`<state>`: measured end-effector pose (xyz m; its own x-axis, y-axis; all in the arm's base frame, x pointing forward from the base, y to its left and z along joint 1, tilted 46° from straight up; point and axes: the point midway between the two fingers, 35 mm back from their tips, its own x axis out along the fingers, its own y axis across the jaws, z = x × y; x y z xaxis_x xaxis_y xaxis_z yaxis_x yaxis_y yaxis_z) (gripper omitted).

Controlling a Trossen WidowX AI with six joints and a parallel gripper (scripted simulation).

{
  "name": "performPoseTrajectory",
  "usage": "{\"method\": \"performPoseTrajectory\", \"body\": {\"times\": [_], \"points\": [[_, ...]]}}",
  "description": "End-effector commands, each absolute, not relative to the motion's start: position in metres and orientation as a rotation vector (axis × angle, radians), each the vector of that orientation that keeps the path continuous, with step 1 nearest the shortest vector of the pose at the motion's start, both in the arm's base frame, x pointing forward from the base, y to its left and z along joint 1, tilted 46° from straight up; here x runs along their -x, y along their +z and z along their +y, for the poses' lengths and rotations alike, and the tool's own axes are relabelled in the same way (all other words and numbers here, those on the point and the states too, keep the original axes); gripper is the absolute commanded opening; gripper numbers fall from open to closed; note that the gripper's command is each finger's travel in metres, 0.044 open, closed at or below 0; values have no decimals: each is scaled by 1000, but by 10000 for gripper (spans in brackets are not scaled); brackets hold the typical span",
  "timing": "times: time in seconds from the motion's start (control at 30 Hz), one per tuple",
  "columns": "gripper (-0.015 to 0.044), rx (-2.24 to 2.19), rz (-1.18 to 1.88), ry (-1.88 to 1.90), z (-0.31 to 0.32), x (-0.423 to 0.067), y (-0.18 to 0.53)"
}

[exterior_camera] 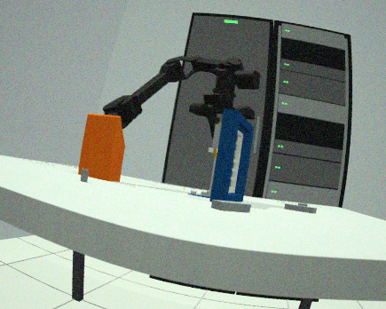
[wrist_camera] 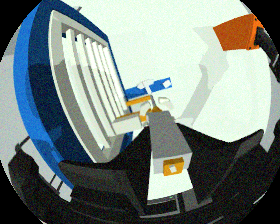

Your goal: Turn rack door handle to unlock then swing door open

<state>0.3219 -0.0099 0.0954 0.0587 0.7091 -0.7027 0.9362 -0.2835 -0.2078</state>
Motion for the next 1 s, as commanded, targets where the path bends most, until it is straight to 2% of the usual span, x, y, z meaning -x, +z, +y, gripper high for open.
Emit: {"method": "performPoseTrajectory", "body": {"times": [0.0,0.13,0.97], "points": [[39,-2037,1659,-1059,-10,-322,95],[14,-2037,1659,-1059,-10,-322,95],[14,-1766,1708,-649,-13,-300,90]]}}
